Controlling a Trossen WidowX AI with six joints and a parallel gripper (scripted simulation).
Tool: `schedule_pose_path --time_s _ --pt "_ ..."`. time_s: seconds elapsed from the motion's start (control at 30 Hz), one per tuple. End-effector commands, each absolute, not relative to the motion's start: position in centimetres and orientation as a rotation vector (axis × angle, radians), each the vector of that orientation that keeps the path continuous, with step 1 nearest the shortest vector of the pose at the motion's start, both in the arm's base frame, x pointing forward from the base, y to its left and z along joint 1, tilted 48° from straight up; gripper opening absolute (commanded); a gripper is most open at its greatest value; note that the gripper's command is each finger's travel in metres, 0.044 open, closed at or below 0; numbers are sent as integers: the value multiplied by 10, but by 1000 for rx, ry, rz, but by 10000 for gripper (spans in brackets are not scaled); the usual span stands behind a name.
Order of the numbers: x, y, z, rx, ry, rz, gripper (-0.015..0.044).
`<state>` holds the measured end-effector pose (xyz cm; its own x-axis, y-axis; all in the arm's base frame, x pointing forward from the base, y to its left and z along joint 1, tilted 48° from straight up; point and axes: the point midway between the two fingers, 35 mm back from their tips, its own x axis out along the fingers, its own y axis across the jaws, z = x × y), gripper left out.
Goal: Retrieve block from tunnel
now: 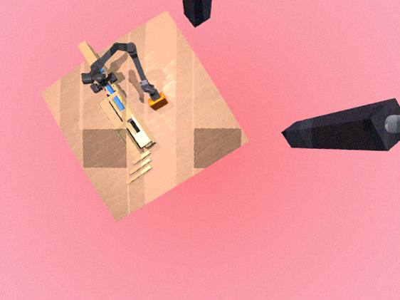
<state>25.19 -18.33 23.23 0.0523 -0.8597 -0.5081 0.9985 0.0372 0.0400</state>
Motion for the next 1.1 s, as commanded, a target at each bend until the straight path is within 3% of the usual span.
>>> schedule_pose_path --time_s 0.0,0.23,0.37,0.43,1.07 --pt "252 -183 233 442 389 -1484 256" --pt "252 -183 233 442 389 -1484 72" --pt "252 -183 233 442 389 -1484 46" --pt "253 -182 232 442 389 -1484 0" --pt "252 -149 185 442 395 -1482 0"
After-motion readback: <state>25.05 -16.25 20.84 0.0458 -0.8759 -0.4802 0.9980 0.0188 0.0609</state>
